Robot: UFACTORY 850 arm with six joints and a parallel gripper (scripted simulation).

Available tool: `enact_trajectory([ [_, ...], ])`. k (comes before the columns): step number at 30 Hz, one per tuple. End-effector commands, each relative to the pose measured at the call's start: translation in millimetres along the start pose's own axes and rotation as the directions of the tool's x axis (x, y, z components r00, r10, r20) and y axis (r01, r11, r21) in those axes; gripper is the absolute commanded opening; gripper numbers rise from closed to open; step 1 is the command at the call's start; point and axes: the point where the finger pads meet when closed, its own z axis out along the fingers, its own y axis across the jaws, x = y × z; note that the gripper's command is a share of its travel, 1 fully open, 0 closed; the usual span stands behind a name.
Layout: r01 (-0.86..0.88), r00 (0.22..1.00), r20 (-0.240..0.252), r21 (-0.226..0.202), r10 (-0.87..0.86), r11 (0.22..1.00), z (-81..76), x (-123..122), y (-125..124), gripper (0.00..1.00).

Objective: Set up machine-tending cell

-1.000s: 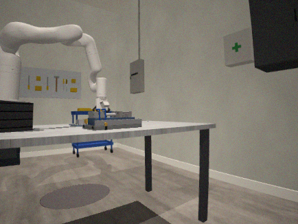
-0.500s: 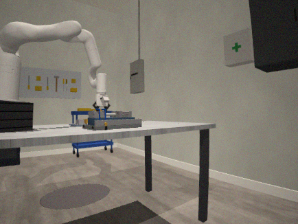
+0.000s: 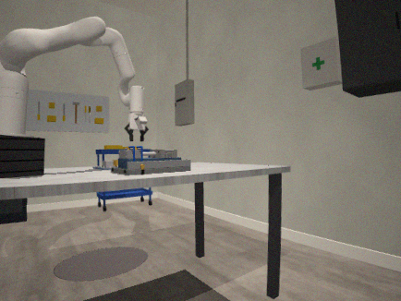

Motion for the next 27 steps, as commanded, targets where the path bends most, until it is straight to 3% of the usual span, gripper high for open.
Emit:
enact_trajectory([
  [1,0.0,1.0,0.0,0.001,0.0,1.0,-13.3,-0.1,-0.2,0.69],
  [7,0.0,1.0,0.0,0.001,0.0,1.0,-29.5,-0.1,-0.2,0.69],
  [13,0.0,1.0,0.0,0.001,0.0,1.0,-32.5,-0.1,-0.2,0.69],
  [14,0.0,1.0,0.0,0.001,0.0,1.0,-32.5,-0.1,-0.2,0.0],
  [27,0.0,1.0,0.0,0.001,0.0,1.0,-32.5,-0.1,-0.2,0.0],
])
